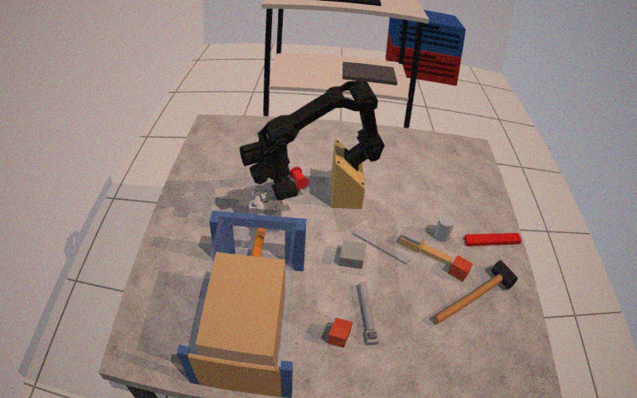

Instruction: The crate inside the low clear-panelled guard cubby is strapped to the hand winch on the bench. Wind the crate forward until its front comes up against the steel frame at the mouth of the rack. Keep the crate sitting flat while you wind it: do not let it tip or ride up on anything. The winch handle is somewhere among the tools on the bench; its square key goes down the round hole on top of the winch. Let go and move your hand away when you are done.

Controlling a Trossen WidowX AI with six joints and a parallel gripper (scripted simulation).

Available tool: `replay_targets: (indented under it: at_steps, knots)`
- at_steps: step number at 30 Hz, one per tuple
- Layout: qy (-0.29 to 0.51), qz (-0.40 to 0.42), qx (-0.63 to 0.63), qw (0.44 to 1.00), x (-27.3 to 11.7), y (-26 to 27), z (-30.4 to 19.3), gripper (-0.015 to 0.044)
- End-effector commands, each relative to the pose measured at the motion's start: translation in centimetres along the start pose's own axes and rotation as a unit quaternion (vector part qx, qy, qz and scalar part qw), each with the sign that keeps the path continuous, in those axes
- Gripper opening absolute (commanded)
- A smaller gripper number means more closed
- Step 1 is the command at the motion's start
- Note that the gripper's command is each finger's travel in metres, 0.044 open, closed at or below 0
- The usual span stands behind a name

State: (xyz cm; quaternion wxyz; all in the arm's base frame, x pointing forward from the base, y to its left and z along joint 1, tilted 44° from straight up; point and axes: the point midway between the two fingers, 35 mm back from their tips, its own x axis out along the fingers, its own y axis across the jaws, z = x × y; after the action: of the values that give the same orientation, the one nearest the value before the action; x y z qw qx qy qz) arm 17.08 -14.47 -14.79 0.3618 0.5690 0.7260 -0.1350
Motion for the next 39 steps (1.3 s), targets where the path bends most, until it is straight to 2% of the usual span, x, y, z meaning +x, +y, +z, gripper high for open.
replay_targets:
  at_steps: [1, 17, 39]
  knots:
    - [0.001, 0.0, 0.006, 1.0, 0.4, 0.02, 0.02, 0.0]
    - [0.001, 0.003, 0.035, 0.999, 0.41, 0.26, 0.02, 0.0]
    - [0.001, 0.001, 0.014, 1.0, 0.41, 0.04, 0.02, 0.0]
